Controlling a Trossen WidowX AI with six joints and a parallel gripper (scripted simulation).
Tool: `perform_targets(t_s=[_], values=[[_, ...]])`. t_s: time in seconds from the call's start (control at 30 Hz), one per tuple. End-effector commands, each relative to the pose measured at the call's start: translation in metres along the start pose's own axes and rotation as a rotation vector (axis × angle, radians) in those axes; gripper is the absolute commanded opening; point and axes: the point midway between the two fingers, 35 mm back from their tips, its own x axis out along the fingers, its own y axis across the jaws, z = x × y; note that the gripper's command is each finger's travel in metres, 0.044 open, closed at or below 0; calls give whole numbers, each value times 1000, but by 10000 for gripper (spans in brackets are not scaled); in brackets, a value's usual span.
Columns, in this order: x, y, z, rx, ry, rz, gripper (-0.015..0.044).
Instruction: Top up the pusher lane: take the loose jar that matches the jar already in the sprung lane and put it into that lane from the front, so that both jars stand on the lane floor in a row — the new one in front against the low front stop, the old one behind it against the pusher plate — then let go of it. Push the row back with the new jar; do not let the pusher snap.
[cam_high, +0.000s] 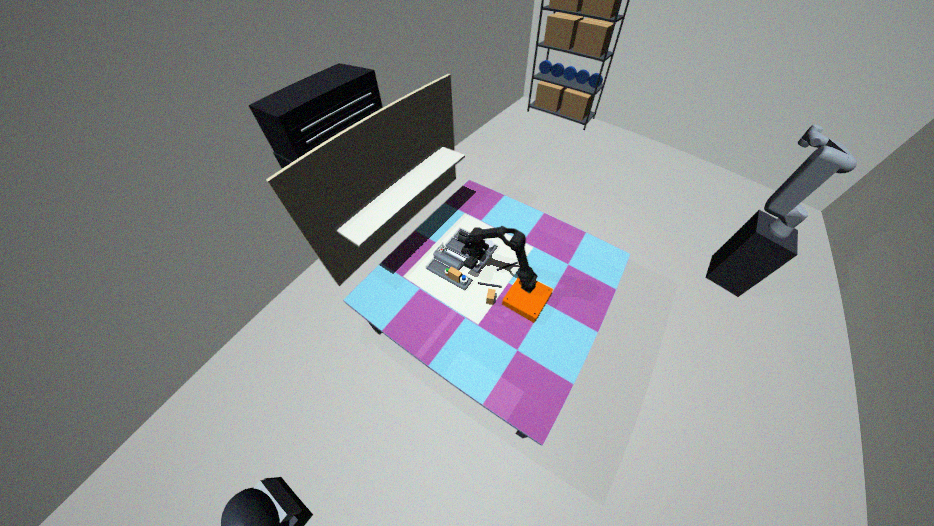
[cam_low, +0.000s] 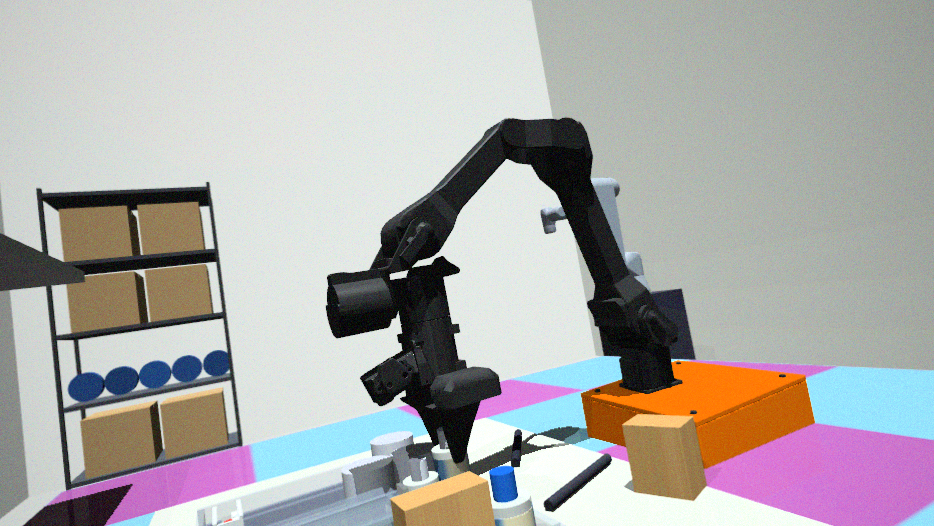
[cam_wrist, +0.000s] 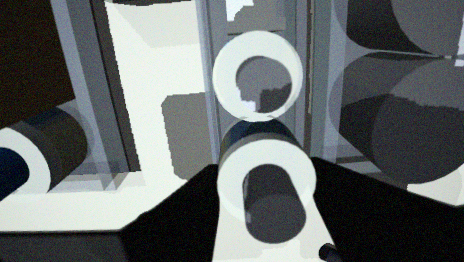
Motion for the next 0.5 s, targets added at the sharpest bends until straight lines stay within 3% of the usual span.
perform_targets(t_s=[0.0, 0.47], values=[[-2, 1, 6, 2, -25, 6, 0], [-1, 1, 8, 2, -25, 6, 0]])
